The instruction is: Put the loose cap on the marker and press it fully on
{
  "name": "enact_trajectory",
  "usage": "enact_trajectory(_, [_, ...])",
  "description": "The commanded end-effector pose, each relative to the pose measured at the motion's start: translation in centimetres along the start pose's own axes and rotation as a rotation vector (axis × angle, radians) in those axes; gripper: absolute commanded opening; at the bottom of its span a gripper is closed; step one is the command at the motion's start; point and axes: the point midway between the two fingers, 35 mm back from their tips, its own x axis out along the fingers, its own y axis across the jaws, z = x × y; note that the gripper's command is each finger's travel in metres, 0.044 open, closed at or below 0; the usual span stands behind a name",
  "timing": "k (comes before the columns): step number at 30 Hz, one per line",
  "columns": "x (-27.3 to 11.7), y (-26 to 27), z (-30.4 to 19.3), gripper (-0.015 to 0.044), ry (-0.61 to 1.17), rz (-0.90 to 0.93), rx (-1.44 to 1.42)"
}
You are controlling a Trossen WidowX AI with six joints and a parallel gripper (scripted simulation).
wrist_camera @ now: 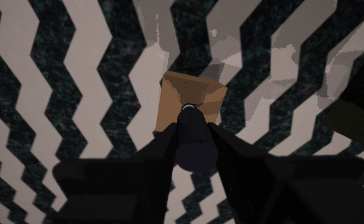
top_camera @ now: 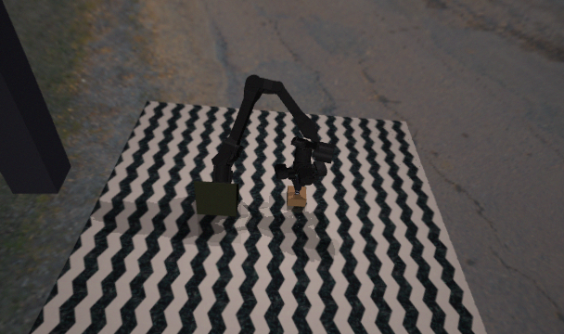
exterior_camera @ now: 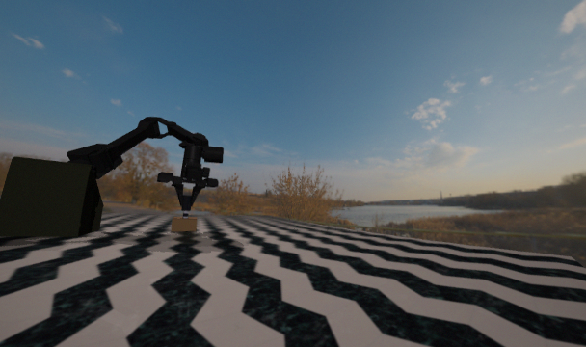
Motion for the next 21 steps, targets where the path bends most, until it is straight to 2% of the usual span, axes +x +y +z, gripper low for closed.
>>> enact_trajectory(1, [0.12, 0.01, -0.03, 0.0000, 0.004, 0.002, 0.006])
enact_trajectory(3, [0.12, 0.01, -0.03, 0.0000, 0.004, 0.002, 0.006])
enact_trajectory(19, [0.06, -0.02, 0.00, 0.0420, 0.000, 0.000, 0.000])
enact_trajectory(21, [-0.17, 0.01, 0.03, 0.0440, -0.001, 0.000, 0.001])
